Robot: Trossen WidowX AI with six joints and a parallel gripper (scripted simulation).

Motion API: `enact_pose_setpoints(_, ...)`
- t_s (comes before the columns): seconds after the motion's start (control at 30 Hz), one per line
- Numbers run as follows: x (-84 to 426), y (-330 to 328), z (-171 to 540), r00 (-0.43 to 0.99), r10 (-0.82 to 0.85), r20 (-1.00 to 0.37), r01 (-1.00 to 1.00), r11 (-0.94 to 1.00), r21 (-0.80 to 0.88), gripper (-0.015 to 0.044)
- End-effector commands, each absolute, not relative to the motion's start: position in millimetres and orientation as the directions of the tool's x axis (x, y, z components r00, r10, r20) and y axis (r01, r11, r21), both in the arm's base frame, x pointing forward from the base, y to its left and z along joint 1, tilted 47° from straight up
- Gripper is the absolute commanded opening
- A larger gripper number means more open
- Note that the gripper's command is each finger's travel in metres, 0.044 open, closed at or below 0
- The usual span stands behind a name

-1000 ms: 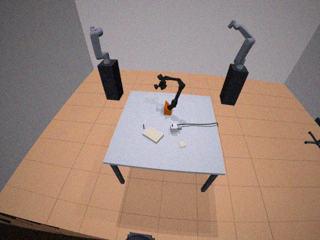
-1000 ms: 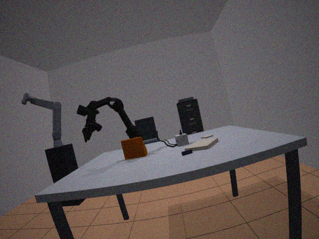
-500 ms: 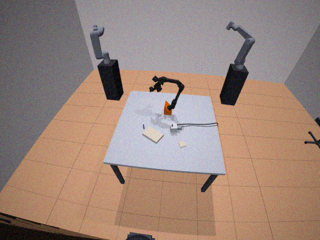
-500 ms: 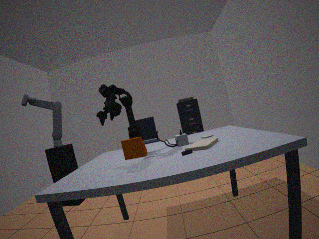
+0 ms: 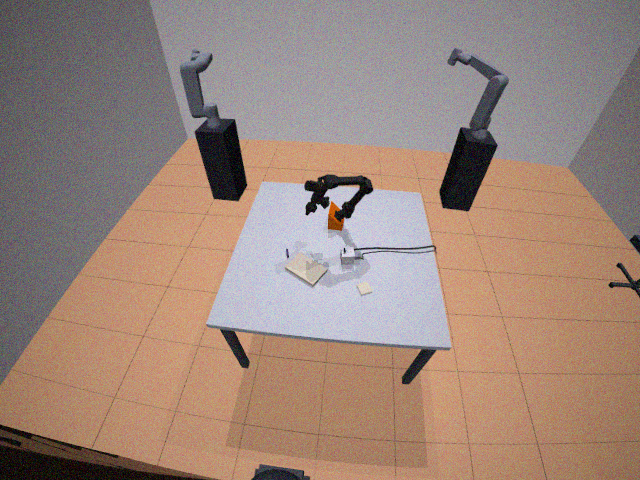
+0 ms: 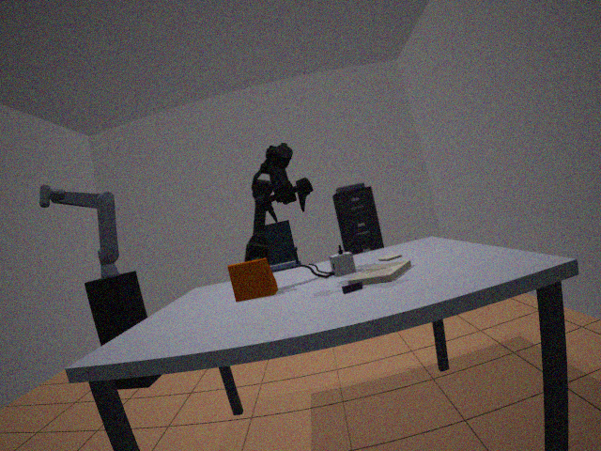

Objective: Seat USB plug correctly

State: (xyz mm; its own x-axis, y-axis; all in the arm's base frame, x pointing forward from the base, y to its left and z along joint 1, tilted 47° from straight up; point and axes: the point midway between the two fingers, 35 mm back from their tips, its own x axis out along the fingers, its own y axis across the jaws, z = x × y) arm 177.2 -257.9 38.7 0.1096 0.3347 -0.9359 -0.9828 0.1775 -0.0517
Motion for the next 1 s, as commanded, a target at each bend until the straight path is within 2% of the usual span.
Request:
enact_pose_setpoints(0.0, 229.9, -210.9, 57.2, 0.134, 0.427, -0.894, -0.990, 0.104, -0.099, 0.0440)
enact_pose_setpoints(0.2, 288.9, -117.5, 88.8, 0.107, 0.590, -0.800, -0.990, -0.013, -0.142, 0.0440)
enact_pose_setpoints(0.4, 313.2, -26.0, 120.3, 0.022, 0.719, -0.695, -0.983, -0.112, -0.147, 0.0440)
enact_pose_setpoints(0.97, 314.4, -14.8, 119.1, 0.019, 0.722, -0.691, -0.982, -0.115, -0.147, 0.0440)
